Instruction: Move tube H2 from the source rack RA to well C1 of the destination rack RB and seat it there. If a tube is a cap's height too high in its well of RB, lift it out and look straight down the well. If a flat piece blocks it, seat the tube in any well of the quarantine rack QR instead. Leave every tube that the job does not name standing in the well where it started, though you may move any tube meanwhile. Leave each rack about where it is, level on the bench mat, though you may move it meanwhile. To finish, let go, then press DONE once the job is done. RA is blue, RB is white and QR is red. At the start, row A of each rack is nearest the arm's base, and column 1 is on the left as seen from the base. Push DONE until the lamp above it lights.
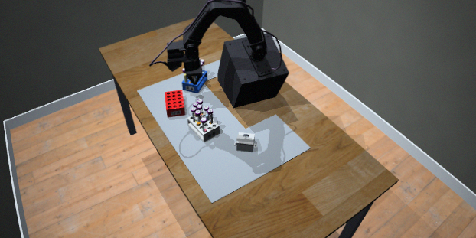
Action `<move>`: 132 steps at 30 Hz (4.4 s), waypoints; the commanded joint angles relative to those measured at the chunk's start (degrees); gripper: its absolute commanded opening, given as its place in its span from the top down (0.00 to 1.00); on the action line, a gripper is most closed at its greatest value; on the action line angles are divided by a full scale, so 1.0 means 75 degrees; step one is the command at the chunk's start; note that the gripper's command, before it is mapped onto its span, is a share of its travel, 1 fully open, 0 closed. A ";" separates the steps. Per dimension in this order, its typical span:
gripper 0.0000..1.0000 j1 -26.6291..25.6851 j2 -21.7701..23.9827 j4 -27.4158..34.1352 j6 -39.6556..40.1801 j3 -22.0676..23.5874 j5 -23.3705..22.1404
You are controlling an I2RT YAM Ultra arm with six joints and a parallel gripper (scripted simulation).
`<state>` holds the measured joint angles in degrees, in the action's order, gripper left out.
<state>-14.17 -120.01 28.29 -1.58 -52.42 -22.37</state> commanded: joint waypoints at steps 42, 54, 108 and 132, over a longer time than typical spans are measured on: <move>1.00 -0.1018 -0.0499 -0.0020 0.1184 -0.0560 0.0152; 1.00 -0.1018 -0.0499 -0.0020 0.1184 -0.0560 0.0152; 1.00 -0.0980 -0.0467 -0.0064 1.0953 -0.0517 0.0170; 1.00 -0.1019 -0.0501 -0.0016 1.1077 -0.0561 0.0101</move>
<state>-21.19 -125.29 27.94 81.14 -54.89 -21.41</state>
